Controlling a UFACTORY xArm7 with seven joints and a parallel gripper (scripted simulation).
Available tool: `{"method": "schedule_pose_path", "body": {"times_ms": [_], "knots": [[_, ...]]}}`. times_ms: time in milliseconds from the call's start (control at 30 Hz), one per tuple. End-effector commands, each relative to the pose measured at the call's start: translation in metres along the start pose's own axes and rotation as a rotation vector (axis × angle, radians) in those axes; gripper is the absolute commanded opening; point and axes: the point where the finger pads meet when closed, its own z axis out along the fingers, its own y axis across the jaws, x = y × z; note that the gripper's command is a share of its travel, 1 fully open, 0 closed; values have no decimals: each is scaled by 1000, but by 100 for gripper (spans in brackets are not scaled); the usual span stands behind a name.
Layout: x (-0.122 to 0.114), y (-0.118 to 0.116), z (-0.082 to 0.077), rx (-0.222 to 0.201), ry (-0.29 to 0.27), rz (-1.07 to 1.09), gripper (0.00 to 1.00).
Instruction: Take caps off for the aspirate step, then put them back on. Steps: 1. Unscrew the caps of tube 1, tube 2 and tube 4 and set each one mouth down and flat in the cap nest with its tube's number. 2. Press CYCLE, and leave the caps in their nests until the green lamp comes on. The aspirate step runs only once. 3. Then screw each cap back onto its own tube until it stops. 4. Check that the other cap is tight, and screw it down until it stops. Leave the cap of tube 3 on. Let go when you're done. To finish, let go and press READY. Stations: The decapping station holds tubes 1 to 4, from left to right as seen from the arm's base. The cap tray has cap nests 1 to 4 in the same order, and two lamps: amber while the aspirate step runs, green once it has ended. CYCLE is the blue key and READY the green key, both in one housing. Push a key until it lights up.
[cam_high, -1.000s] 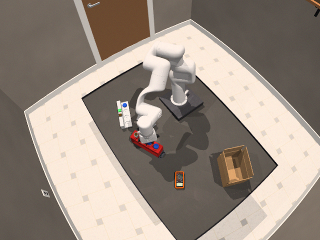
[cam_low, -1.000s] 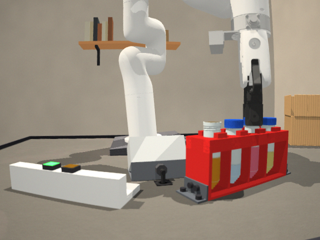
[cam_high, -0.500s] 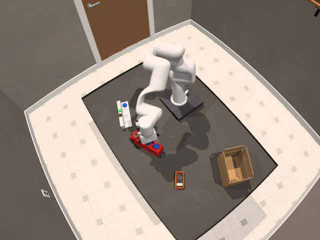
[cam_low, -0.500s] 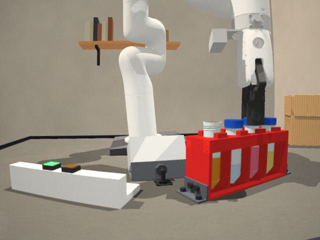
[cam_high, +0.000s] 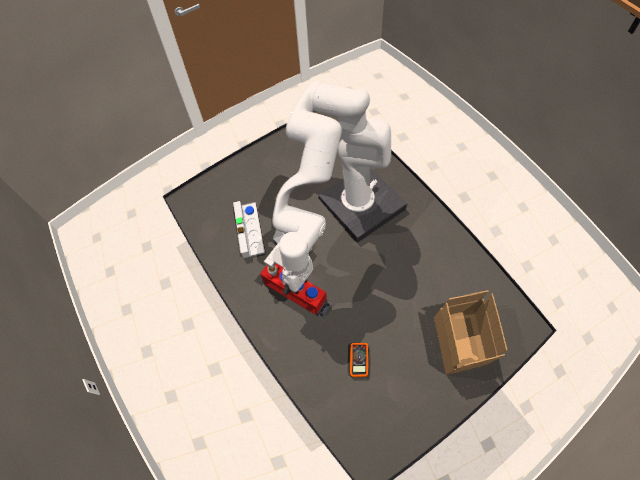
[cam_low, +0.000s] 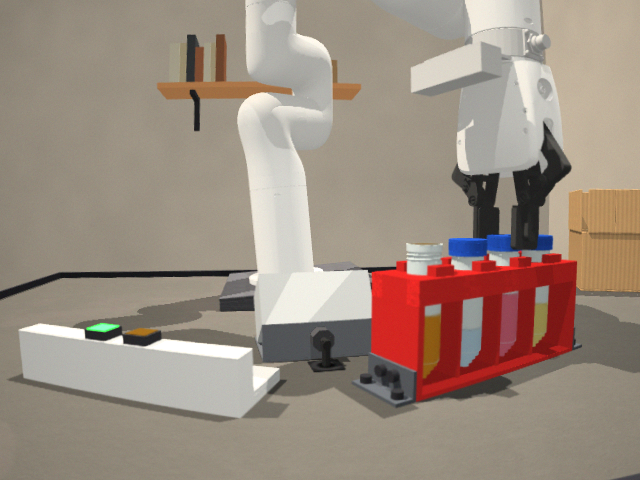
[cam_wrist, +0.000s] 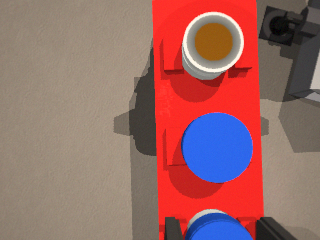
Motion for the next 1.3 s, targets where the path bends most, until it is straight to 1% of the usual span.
{"method": "schedule_pose_path", "body": {"times_ms": [0, 300, 367, 400, 433, 733, 767, 1233, 1267], "knots": [[0, -2, -2, -5, -33, -277, 46], [0, -2, -2, 2, -33, -656, 46], [0, -2, -2, 2, -33, -656, 46], [0, -2, -2, 3, -36, -759, 46], [0, -2, -2, 4, -35, -814, 46], [0, -2, -2, 4, -36, -824, 46], [0, -2, -2, 4, -36, -824, 0], [0, -2, -2, 4, -36, -824, 0], [0, -2, -2, 3, -36, -774, 0]]}}
